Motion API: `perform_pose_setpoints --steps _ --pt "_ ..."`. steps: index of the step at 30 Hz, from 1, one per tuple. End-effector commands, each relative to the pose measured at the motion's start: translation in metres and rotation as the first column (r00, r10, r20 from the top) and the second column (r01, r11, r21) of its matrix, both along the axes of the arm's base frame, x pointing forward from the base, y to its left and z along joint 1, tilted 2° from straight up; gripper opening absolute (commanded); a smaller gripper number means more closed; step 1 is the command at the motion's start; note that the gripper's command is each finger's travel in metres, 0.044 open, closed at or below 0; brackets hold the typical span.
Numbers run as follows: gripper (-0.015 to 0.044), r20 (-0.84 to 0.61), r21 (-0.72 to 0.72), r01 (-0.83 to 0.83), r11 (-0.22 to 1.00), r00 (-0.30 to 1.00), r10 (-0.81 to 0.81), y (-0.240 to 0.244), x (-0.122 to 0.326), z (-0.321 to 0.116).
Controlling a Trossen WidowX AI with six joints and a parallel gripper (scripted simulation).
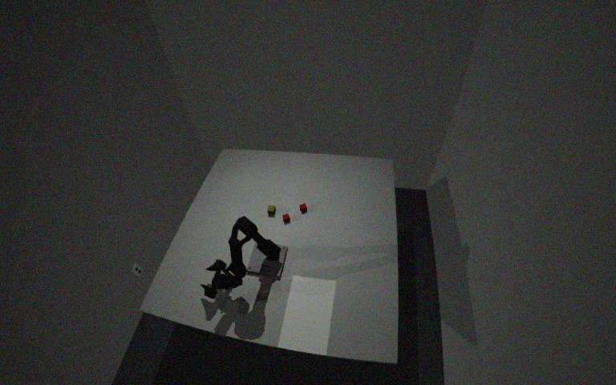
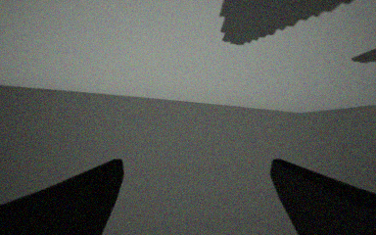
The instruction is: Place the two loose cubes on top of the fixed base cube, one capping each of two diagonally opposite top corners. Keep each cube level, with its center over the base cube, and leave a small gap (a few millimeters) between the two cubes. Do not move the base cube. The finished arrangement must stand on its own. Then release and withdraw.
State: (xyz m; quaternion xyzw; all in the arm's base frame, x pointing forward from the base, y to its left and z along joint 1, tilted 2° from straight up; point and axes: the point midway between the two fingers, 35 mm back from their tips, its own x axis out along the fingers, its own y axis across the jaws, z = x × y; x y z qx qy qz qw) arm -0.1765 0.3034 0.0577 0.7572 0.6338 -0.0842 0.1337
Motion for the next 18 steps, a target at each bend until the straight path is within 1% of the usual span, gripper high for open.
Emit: perform_pose_setpoints --steps 1,5,11,18 --pt "0.0374 -0.005 -0.001 0.005 1.0 1.0 -0.005 0.001 0.001 0.0" --pt "0.0269 -0.095 -0.015 0.104 0.994 0.99 -0.105 0.02 0.022 -0.001" --pt "0.0265 -0.255 -0.049 0.285 0.957 0.923 -0.288 0.05 0.065 -0.003" --pt "0.0265 -0.427 -0.105 0.488 0.866 0.765 -0.483 0.075 0.123 -0.004"
